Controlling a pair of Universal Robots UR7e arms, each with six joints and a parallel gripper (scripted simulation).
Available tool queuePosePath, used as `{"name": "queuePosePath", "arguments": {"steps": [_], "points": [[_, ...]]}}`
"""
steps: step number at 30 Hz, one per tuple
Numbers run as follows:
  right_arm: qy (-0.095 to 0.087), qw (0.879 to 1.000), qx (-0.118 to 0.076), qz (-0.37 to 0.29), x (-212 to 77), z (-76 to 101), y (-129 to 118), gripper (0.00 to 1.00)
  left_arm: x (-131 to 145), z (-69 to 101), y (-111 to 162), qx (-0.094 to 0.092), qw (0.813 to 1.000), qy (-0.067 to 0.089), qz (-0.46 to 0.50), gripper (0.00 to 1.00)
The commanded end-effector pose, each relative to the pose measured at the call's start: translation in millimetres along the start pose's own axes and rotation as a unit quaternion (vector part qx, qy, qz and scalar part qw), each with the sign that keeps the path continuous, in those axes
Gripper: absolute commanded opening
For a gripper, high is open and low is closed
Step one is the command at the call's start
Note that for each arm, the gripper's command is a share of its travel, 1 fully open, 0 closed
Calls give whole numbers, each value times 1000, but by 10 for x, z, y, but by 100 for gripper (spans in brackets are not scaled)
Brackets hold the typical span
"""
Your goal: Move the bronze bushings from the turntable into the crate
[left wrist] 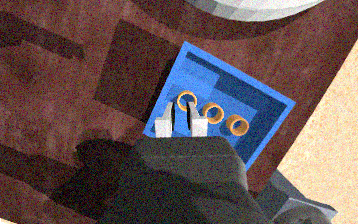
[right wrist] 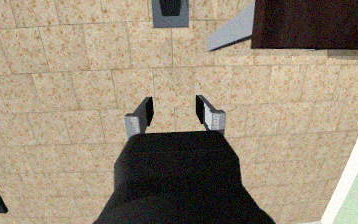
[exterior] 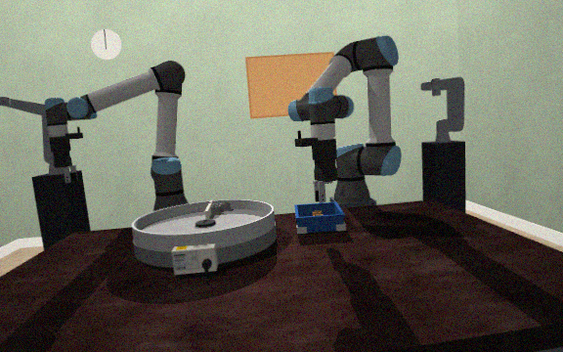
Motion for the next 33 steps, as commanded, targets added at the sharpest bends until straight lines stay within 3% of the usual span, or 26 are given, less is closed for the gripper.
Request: {"name": "queuePosePath", "arguments": {"steps": [1,8,33], "points": [[0,1000,-1,0,0,5,-3,100,1,169,2,0,1000,0,0,41],[0,1000,-1,0,0,5,-3,100,1,273,2,0,1000,0,0,41],[0,1000,-1,0,0,5,-3,100,1,275,2,0,1000,0,0,41]]}}
Point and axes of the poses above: on each arm, the point where the finger pads meet when closed, its own z axis back along the fingers, its own x axis across the jaws, y = z × x, the point moved 3 cm from there along z, back along the fingers, and after that the axes turned 13 degrees about z, right-handed, at the moved point
